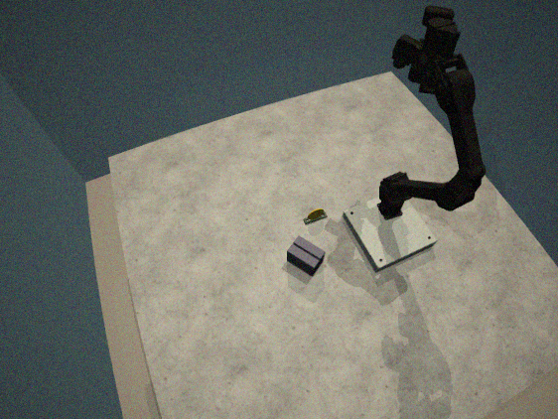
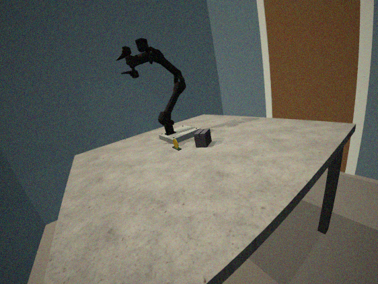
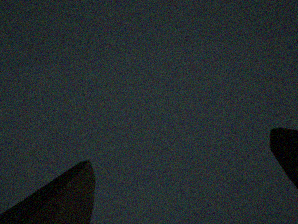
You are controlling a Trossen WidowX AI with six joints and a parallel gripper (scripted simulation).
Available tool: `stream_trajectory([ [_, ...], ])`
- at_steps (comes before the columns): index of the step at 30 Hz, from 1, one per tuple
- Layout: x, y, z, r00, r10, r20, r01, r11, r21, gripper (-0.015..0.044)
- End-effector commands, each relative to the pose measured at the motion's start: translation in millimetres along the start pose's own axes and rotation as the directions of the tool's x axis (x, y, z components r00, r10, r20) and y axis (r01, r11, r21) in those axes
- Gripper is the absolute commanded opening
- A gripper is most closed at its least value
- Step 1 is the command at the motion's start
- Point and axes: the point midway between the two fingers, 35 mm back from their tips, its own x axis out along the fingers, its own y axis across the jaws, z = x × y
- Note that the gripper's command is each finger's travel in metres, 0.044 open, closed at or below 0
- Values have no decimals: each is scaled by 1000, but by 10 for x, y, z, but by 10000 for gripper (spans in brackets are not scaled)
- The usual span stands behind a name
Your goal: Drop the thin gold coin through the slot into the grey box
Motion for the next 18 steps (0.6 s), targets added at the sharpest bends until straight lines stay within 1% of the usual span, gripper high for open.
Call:
stream_trajectory([
  [1,11,12,24,1000,5,8,-5,1000,1,374],
  [2,42,49,94,999,20,32,-20,1000,4,347],
  [5,169,281,507,980,111,165,-114,993,11,269],
  [9,209,657,1084,911,248,330,-259,966,-11,164],
  [14,27,1205,1747,761,433,483,-446,890,-97,161],
  [18,-276,1678,2165,608,580,542,-576,793,-201,161],
])
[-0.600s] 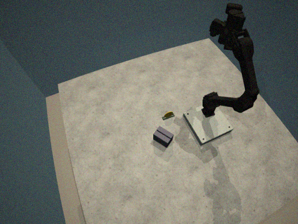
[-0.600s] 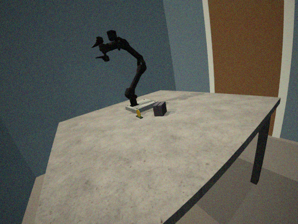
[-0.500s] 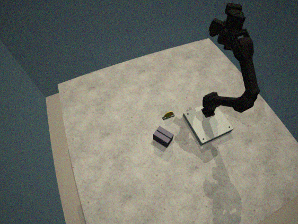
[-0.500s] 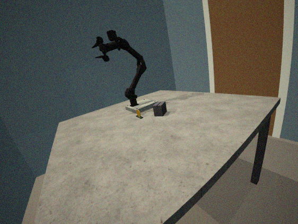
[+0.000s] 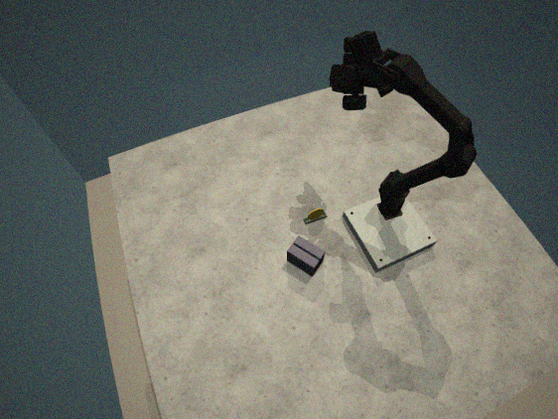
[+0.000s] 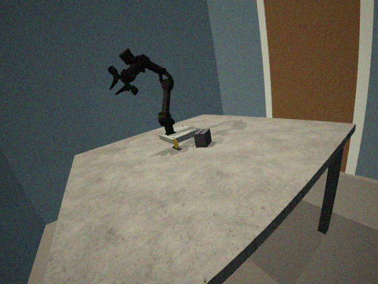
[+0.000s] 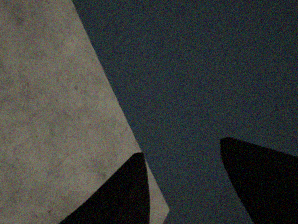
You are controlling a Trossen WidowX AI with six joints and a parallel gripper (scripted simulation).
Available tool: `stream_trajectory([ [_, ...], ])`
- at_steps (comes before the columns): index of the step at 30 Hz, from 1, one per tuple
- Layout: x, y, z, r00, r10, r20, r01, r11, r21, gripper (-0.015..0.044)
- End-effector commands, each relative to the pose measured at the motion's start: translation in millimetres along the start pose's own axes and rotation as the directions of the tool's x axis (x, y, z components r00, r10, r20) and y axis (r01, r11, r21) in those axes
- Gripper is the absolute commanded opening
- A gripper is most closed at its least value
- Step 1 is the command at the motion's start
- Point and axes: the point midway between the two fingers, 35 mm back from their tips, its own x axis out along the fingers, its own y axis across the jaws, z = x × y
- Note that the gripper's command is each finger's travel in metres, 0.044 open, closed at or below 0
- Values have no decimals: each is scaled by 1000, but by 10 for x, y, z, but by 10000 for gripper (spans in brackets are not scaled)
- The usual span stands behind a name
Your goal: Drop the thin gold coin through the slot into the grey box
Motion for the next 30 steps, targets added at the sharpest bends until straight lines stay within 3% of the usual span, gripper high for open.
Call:
stream_trajectory([
  [1,181,548,421,975,202,94,-202,979,-17,161],
  [11,148,1708,961,833,540,118,-536,842,-64,161],
  [18,-204,2850,1101,617,786,-40,-783,609,-124,161],
  [21,-365,3192,1040,546,828,-127,-837,532,-124,161],
  [30,-390,3241,992,540,831,-134,-841,527,-124,161],
])
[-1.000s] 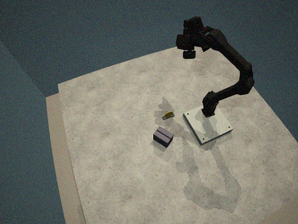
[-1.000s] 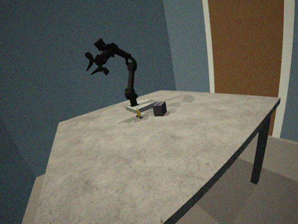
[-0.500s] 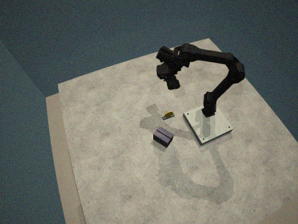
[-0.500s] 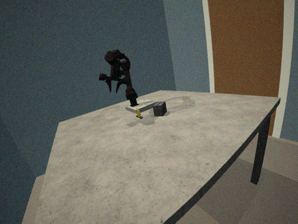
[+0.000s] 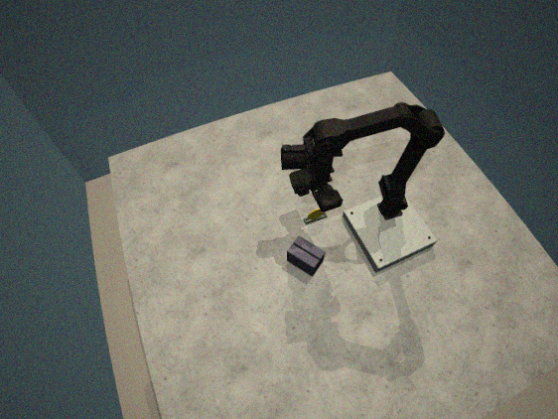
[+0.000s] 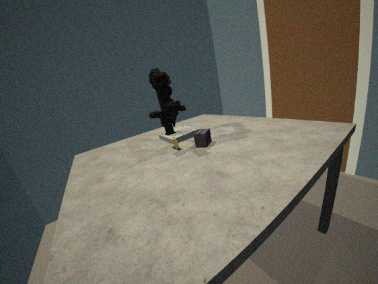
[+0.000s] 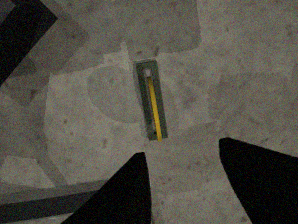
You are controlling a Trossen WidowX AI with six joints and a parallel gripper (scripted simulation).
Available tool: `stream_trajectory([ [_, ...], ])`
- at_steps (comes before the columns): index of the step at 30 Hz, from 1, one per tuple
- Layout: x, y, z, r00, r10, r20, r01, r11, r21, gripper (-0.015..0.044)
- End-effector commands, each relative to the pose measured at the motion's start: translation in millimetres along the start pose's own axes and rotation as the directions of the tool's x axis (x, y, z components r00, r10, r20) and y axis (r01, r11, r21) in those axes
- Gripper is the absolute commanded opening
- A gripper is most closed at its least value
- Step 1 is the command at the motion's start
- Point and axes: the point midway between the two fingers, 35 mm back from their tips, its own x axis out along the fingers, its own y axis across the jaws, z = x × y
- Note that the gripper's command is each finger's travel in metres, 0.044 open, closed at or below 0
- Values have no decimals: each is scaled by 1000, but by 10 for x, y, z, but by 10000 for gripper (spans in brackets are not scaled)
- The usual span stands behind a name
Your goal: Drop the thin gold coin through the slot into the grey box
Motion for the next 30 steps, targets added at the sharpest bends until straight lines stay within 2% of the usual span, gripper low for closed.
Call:
stream_trajectory([
  [1,107,45,-19,1000,15,-14,-15,1000,5,161],
  [4,359,53,-30,1000,15,-15,-15,1000,5,161],
  [30,750,65,-35,1000,15,-15,-15,1000,5,161],
])
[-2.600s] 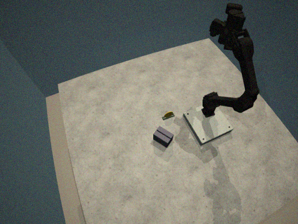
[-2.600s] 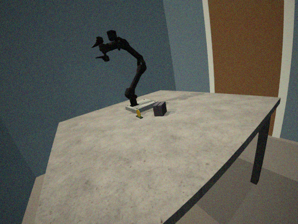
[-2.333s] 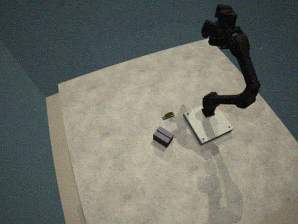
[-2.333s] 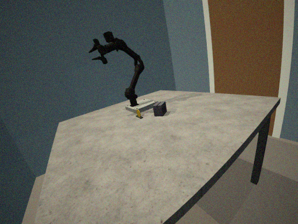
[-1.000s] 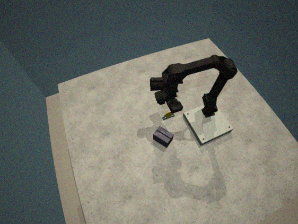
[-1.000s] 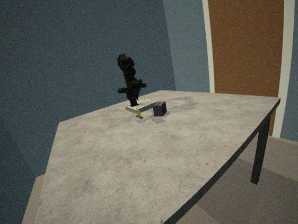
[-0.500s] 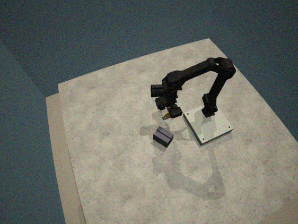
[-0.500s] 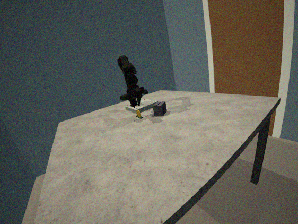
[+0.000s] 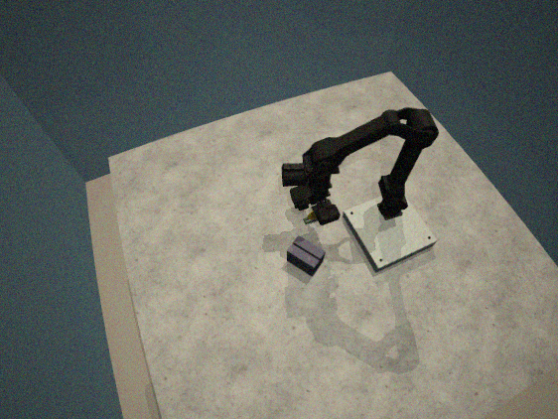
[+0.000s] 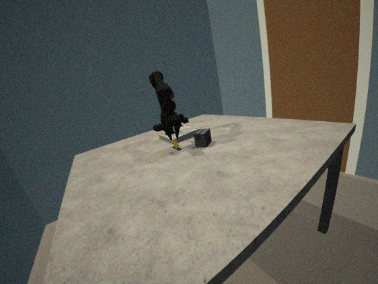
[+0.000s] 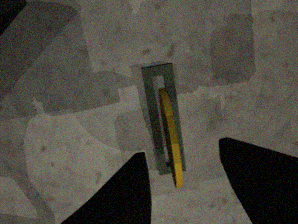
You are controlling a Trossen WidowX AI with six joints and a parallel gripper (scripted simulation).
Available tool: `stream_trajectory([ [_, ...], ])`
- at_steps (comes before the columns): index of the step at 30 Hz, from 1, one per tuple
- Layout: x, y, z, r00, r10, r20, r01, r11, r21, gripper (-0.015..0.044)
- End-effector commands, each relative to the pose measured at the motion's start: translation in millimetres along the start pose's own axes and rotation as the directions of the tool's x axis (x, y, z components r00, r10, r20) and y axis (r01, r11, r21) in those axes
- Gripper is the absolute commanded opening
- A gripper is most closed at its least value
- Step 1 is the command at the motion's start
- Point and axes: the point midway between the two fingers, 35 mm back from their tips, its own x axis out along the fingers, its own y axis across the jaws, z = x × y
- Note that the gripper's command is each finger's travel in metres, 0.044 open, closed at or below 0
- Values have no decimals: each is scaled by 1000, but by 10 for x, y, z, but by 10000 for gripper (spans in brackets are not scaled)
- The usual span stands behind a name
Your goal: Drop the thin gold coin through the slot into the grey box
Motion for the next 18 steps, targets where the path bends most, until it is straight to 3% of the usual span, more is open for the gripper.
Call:
stream_trajectory([
  [1,91,13,-12,1000,8,-7,-8,1000,3,161],
  [18,362,19,-26,1000,8,-7,-8,1000,3,161],
])
